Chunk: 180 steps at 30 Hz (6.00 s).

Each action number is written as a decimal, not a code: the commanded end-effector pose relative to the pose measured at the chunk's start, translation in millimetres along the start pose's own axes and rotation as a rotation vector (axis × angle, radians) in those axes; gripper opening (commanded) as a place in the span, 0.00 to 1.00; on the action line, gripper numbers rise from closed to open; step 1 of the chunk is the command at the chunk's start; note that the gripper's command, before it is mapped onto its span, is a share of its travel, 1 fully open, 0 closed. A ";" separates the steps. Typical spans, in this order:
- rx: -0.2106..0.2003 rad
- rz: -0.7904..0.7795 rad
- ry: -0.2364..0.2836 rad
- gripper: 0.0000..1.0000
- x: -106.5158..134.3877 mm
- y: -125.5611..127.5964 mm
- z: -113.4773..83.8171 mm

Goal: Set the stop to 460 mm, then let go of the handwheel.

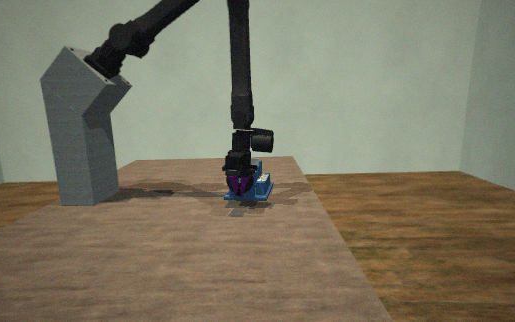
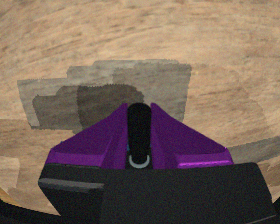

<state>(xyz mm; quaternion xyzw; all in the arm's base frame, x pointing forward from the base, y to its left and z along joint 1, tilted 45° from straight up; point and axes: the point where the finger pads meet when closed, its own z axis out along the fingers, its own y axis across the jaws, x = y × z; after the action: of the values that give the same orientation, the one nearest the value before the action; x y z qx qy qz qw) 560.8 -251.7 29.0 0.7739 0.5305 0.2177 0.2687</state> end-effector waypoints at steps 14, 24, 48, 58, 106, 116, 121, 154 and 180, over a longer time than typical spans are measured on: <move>-0.126 -0.012 0.002 0.06 7.5 72.6 -31.4; -0.131 -0.009 0.000 0.06 5.0 75.8 -38.0; -0.118 -0.002 -0.011 0.06 -6.2 54.8 -67.6; -0.131 -0.007 -0.006 0.06 -1.4 56.3 -79.1; -0.092 -0.009 -0.008 0.06 -3.7 -21.9 -77.9; -0.102 -0.011 -0.010 0.06 -5.0 -25.8 -77.7; -0.097 -0.011 -0.010 0.06 -5.1 -30.6 -77.4; -0.058 -0.008 -0.006 0.06 -4.0 -75.4 -49.6; -0.041 -0.008 0.002 0.06 4.9 -83.6 -28.5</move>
<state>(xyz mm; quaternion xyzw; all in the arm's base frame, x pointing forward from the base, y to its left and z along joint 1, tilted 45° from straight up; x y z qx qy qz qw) 503.7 -231.7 38.8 0.7502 0.5190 0.2507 0.3241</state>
